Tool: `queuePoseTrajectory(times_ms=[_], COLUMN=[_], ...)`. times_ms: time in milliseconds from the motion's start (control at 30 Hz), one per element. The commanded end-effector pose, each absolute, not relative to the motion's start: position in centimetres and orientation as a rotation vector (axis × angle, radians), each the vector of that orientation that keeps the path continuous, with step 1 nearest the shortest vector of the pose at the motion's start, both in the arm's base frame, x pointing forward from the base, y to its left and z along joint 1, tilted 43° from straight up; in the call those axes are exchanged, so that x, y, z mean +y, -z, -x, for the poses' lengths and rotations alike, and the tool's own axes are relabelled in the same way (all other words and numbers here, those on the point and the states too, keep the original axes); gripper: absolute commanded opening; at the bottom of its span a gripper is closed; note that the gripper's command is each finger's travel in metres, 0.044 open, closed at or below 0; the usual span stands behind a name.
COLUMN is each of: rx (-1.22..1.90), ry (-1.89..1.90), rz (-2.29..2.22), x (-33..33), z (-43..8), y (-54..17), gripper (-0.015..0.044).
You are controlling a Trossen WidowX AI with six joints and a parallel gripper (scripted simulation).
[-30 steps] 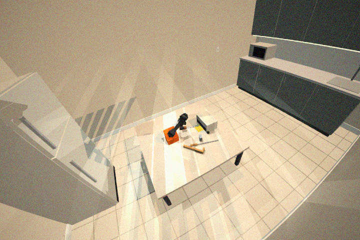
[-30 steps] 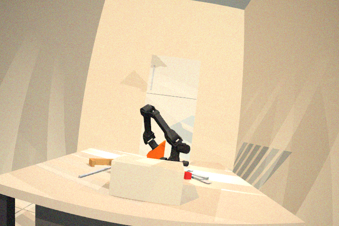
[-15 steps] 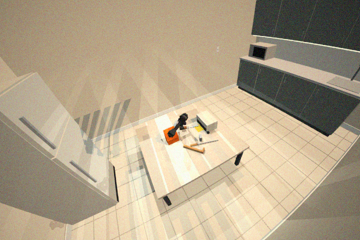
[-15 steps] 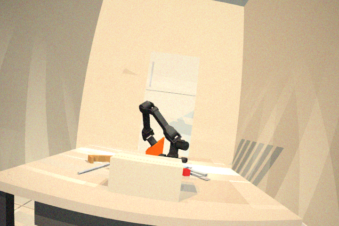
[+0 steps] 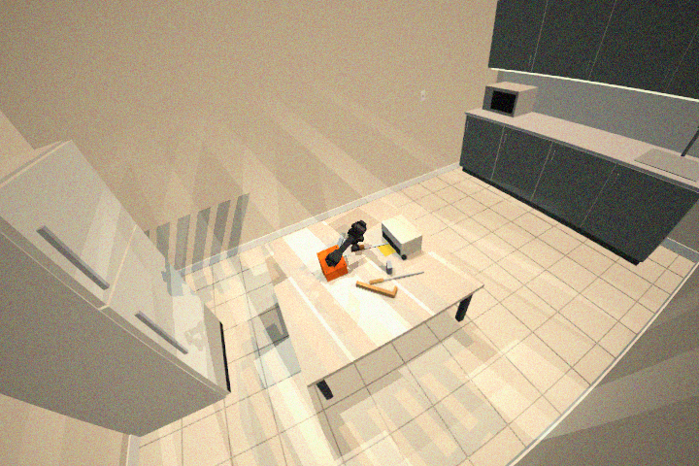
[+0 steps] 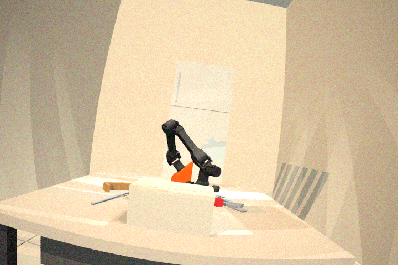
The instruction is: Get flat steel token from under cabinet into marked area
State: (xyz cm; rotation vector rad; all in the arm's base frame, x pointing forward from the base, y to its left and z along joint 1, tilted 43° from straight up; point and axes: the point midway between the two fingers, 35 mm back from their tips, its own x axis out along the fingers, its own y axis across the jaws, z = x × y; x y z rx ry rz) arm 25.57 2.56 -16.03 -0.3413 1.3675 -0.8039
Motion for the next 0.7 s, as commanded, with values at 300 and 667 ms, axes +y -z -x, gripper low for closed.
queuePoseTrajectory(times_ms=[300, 667], rx=[1.367, 1.366], ry=[0.803, 0.804], rz=[0.339, 0.339], x=[2.1, 1.7], z=[-27.8, -29.5], y=[15.6, 15.3], gripper=[0.0000, 0.0000])
